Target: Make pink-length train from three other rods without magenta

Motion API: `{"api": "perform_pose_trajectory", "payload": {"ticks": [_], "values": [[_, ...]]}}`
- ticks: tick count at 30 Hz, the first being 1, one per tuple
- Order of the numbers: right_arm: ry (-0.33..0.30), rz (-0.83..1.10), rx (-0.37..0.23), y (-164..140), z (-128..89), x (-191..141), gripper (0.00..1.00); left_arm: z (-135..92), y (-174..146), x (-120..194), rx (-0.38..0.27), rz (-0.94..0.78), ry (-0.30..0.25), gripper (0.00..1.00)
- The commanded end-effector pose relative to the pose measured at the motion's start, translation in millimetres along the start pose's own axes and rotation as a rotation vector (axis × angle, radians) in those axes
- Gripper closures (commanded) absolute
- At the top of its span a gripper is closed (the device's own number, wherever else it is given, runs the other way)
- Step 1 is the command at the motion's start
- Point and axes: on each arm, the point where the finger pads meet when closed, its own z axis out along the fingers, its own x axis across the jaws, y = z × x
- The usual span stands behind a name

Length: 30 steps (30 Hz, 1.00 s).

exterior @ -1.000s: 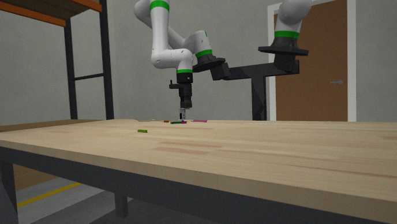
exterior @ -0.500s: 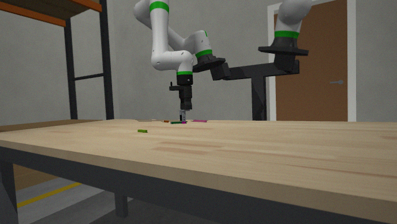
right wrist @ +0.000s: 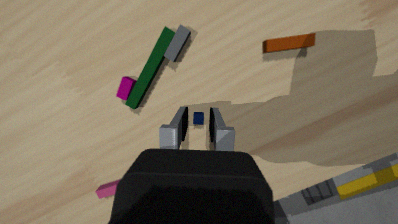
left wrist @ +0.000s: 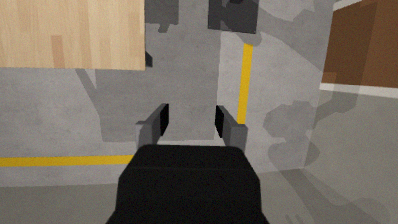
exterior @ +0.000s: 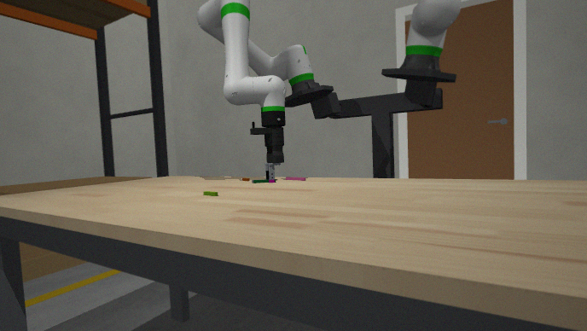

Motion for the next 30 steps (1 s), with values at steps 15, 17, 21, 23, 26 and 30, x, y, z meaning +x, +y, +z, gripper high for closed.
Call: {"api": "perform_pose_trajectory", "payload": {"ticks": [15,17,21,23,26,30], "values": [[-0.001,0.000,0.001,-0.5,-0.4,-0.4,0.46,-0.9,0.2,-0.1,-0.002,0.000,0.000,0.00],[-0.001,0.000,0.001,-0.5,-0.4,-0.4,0.46,-0.9,0.2,-0.1,-0.002,0.000,0.000,0.00],[-0.001,0.000,0.001,-0.5,-0.4,-0.4,0.46,-0.9,0.2,-0.1,-0.002,0.000,0.000,0.00],[-0.001,0.000,0.001,-0.5,-0.4,-0.4,0.46,-0.9,0.2,-0.1,-0.002,0.000,0.000,0.00],[-0.001,0.000,0.001,-0.5,-0.4,-0.4,0.46,-0.9,0.2,-0.1,-0.002,0.000,0.000,0.00],[-0.001,0.000,0.001,-0.5,-0.4,-0.4,0.76,-0.9,0.2,-0.1,-0.002,0.000,0.000,0.00]]}}
